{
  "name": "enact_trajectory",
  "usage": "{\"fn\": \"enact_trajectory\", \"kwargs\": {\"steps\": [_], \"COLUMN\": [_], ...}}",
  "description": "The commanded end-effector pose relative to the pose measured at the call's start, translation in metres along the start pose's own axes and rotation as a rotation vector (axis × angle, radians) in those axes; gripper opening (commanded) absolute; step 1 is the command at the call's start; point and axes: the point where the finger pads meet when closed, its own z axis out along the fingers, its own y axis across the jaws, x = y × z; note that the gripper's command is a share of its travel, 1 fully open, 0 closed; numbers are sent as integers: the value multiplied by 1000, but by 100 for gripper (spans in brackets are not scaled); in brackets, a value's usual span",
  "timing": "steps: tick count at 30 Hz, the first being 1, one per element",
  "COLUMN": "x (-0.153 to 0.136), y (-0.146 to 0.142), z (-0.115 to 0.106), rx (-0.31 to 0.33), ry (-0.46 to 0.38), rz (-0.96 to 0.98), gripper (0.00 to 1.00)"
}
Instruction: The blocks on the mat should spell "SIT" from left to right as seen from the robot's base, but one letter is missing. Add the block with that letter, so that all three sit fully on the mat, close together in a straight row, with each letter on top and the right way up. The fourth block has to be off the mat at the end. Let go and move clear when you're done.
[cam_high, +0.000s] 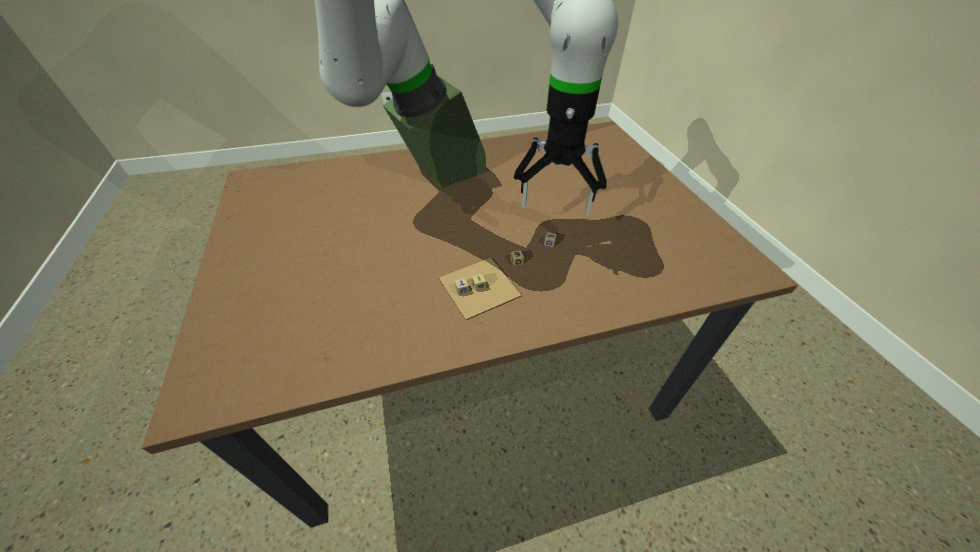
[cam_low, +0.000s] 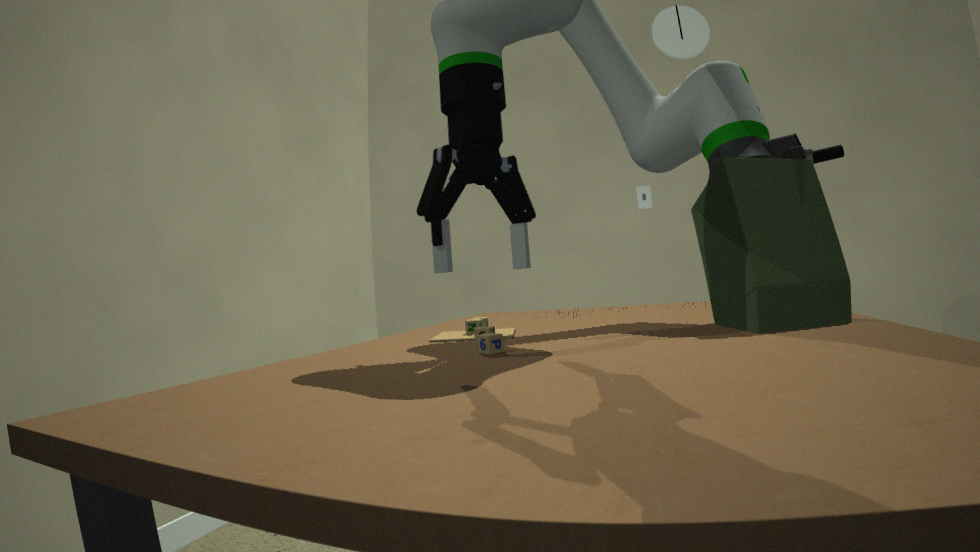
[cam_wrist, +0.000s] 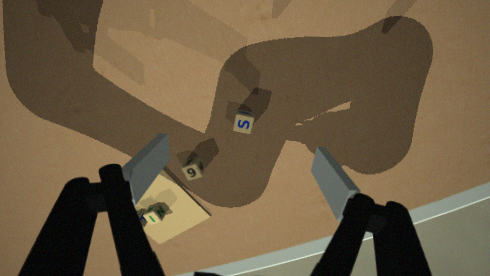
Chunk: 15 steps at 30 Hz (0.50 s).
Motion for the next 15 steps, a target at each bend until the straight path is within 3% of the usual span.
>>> {"fn": "enact_trajectory", "kwargs": {"steps": [1, 6, 7, 15], "x": [0, 0, 0, 0], "y": [0, 0, 0, 0], "z": [2, 2, 2, 2], "rx": [-2, -2, -2, -2], "ry": [-12, -12, -12, -12], "rz": [109, 119, 119, 119], "gripper": [100, 100, 37, 37]}}
